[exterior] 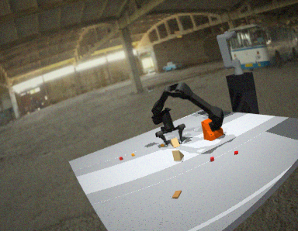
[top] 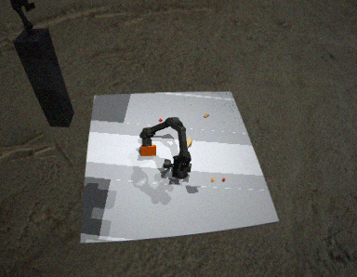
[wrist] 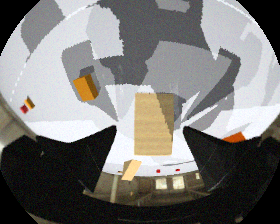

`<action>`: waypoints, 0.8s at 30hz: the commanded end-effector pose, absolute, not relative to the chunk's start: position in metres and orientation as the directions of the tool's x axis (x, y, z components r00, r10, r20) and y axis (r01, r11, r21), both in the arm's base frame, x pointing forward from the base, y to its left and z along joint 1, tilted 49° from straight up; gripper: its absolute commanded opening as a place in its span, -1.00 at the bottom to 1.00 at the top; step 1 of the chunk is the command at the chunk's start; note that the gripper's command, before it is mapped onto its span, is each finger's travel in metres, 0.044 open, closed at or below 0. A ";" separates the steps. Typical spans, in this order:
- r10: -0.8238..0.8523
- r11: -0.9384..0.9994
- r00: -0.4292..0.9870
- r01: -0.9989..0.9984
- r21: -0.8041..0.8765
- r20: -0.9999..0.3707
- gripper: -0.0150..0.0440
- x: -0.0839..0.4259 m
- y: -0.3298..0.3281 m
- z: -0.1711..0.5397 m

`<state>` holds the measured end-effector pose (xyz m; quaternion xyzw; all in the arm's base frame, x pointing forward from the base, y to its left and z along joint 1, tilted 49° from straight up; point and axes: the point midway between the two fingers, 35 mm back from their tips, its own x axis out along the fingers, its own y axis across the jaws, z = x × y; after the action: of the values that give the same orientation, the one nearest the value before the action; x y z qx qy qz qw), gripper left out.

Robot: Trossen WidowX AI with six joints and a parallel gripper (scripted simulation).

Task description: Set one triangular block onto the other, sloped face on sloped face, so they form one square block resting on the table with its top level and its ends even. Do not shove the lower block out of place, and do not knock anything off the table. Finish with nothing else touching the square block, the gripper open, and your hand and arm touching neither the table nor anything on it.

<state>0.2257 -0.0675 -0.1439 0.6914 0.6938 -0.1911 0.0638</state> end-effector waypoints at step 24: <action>0.935 -0.030 -0.036 0.983 -0.180 -0.352 -0.49 0.226 -0.069 -0.142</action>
<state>0.2252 -0.0668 -0.1439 0.6911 0.6941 -0.1912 0.0628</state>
